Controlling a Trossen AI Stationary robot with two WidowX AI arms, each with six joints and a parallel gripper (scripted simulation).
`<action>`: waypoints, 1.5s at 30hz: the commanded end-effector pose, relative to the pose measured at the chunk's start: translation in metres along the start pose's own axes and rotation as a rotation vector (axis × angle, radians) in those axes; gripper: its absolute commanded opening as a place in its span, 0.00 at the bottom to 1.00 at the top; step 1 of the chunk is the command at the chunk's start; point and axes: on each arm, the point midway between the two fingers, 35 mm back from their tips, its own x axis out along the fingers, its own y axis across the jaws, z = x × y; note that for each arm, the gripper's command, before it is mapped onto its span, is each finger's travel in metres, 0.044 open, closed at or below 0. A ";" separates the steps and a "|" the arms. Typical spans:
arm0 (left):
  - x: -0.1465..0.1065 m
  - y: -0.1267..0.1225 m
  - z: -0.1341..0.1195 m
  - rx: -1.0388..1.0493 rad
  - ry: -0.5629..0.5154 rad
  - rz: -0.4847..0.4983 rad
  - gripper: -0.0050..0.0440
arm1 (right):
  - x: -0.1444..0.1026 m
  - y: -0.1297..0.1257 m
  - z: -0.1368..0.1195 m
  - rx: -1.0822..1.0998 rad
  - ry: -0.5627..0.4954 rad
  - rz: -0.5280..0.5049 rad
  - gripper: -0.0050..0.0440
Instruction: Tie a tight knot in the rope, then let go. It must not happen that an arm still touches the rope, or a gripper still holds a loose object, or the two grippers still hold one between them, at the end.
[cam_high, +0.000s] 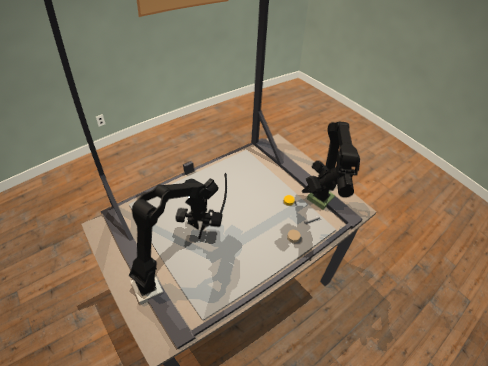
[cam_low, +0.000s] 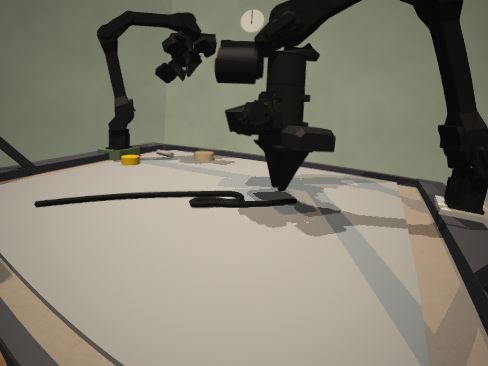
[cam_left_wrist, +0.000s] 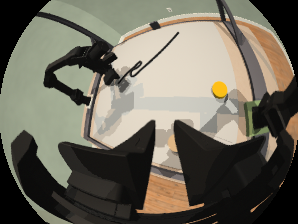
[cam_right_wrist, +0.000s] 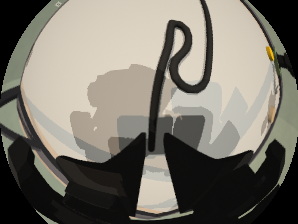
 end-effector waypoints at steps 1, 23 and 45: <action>-0.002 0.001 0.002 0.005 0.004 0.008 0.28 | -0.004 -0.001 0.002 0.004 -0.018 -0.006 0.28; -0.002 0.001 0.002 0.005 0.004 0.008 0.28 | 0.017 -0.001 0.003 0.004 -0.018 -0.006 0.28; -0.002 0.001 0.002 0.005 0.004 0.008 0.28 | 0.017 -0.001 0.003 0.004 -0.018 -0.006 0.16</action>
